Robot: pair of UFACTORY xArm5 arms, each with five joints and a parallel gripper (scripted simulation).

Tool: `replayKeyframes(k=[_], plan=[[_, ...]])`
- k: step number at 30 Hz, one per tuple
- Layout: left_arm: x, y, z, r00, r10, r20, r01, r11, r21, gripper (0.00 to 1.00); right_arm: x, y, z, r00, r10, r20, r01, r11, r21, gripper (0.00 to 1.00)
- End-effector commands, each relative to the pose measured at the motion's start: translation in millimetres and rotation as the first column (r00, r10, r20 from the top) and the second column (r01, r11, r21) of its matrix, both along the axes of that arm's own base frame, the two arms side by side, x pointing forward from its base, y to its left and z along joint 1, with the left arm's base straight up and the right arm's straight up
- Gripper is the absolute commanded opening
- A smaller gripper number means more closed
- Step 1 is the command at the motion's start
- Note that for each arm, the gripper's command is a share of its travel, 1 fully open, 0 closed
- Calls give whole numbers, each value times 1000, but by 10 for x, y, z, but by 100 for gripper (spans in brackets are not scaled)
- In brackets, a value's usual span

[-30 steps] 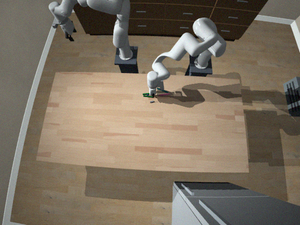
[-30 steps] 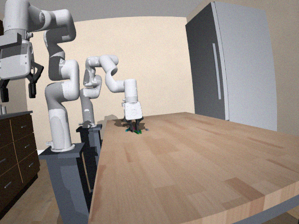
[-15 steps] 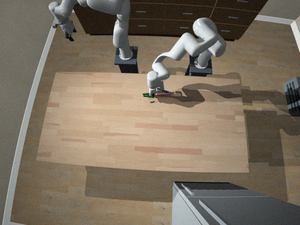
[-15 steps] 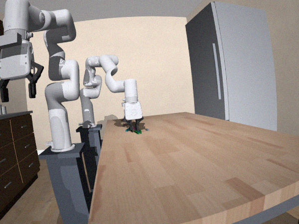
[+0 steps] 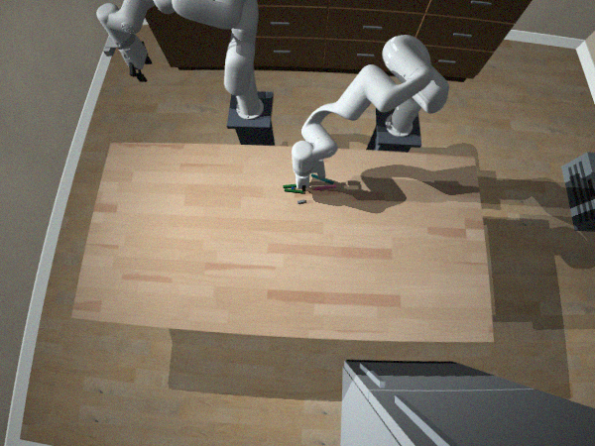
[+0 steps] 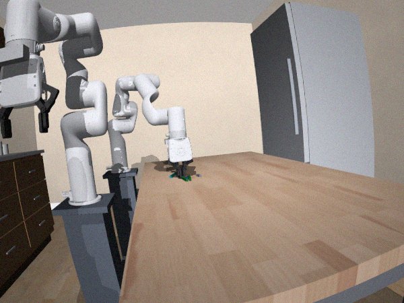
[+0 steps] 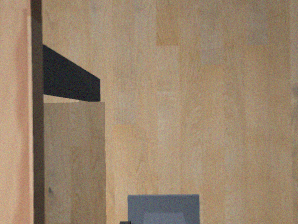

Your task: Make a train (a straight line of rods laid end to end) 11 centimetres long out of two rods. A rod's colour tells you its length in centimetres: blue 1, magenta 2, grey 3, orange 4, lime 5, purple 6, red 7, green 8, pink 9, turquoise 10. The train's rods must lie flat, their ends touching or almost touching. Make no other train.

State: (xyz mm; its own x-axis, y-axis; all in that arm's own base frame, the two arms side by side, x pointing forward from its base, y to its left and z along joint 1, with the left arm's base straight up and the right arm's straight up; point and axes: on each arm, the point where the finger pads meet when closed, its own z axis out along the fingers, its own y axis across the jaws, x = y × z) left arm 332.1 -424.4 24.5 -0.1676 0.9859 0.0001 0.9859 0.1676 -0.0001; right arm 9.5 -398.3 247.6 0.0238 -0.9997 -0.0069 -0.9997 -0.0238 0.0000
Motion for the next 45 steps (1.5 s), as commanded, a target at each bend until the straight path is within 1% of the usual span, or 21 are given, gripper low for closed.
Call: replayKeyframes(k=[1, 21, 24, 27, 31, 33, 37, 40, 42, 45], plan=[[12, -15, 21, 1000, 0, 3, 0, 1000, -4, 6, 0, -16, 24, 1000, 0, 0, 0, 1000, -7, 100], [12, -15, 22, 1000, 0, 3, 0, 1000, -4, 6, 0, -16, 24, 1000, 0, 0, 0, 1000, -7, 100], [12, -15, 59, 1000, 0, 3, 0, 1000, -4, 6, 0, -16, 24, 1000, 0, 0, 0, 1000, -7, 100], [12, -15, 182, 1000, 0, 4, 0, 1000, -4, 6, 0, -16, 24, 1000, 0, 0, 0, 1000, -7, 100], [11, -14, 460, 1000, 0, 4, 0, 1000, -5, 6, 0, -16, 24, 1000, 0, 0, 0, 1000, -7, 100], [11, -14, 460, 1000, 0, 4, 0, 1000, -5, 6, 0, -16, 24, 1000, 0, 0, 0, 1000, -7, 100], [11, -14, 759, 1000, 0, 4, 0, 1000, -5, 6, 0, -16, 24, 1000, 0, 0, 0, 1000, -7, 100], [11, -13, 924, 1000, 0, 4, 0, 1000, -5, 6, 0, -16, 24, 1000, 0, 0, 0, 1000, -7, 100], [10, -13, 989, 1000, 0, 4, 0, 1000, -5, 6, 0, -16, 24, 1000, 0, 0, 0, 1000, -7, 100], [10, -13, 1022, 1000, 0, 4, 0, 1000, -5, 6, 0, -16, 24, 1000, 0, 0, 0, 1000, -7, 100]])
